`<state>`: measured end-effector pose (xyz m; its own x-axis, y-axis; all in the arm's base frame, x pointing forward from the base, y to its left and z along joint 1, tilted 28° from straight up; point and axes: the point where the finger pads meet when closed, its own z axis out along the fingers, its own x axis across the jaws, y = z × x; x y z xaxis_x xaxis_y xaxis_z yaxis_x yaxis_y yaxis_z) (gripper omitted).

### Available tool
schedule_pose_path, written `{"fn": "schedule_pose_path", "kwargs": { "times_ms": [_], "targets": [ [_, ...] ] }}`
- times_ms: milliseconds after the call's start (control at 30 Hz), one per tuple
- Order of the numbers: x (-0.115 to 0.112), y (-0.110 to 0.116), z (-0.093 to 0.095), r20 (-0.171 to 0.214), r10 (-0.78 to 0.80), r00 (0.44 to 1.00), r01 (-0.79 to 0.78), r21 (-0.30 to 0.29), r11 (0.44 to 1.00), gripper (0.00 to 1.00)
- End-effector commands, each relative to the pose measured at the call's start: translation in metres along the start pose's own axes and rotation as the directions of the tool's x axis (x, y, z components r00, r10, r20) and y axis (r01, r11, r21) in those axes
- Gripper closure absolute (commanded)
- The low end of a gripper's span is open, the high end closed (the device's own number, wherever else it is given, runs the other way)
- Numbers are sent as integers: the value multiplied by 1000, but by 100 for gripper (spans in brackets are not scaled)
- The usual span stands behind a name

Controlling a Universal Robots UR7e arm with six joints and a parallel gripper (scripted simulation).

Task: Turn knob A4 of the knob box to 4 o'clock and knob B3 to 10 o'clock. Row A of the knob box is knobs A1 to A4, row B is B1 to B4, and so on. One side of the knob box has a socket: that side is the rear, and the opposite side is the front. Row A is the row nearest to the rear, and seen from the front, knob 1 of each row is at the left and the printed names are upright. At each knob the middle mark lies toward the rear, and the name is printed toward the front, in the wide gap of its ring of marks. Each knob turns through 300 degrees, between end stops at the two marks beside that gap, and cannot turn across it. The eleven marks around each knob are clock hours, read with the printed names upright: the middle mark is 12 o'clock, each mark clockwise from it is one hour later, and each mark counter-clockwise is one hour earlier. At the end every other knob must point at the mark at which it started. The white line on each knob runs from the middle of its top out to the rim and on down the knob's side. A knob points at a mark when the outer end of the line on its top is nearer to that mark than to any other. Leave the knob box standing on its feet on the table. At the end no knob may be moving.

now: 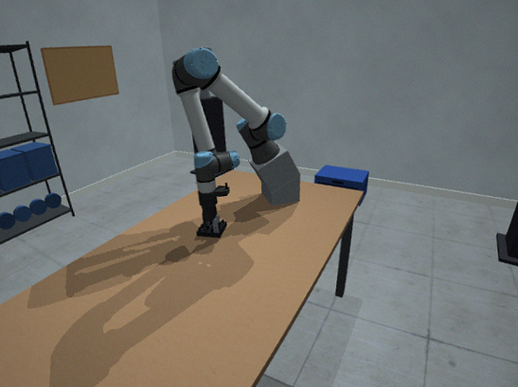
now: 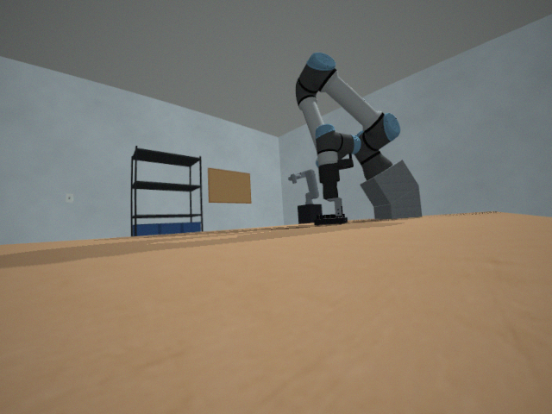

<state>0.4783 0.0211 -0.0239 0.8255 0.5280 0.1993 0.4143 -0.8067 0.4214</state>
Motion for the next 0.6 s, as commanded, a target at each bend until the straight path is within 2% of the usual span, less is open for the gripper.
{"fn": "schedule_pose_path", "kwargs": {
  "times_ms": [0, 567],
  "targets": [
    [0, 0, -1, -1, 0, 1000, 0, -1, 1000, 54],
    [0, 0, -34, -1, 0, 1000, 0, -1, 1000, 54]
  ]
}}
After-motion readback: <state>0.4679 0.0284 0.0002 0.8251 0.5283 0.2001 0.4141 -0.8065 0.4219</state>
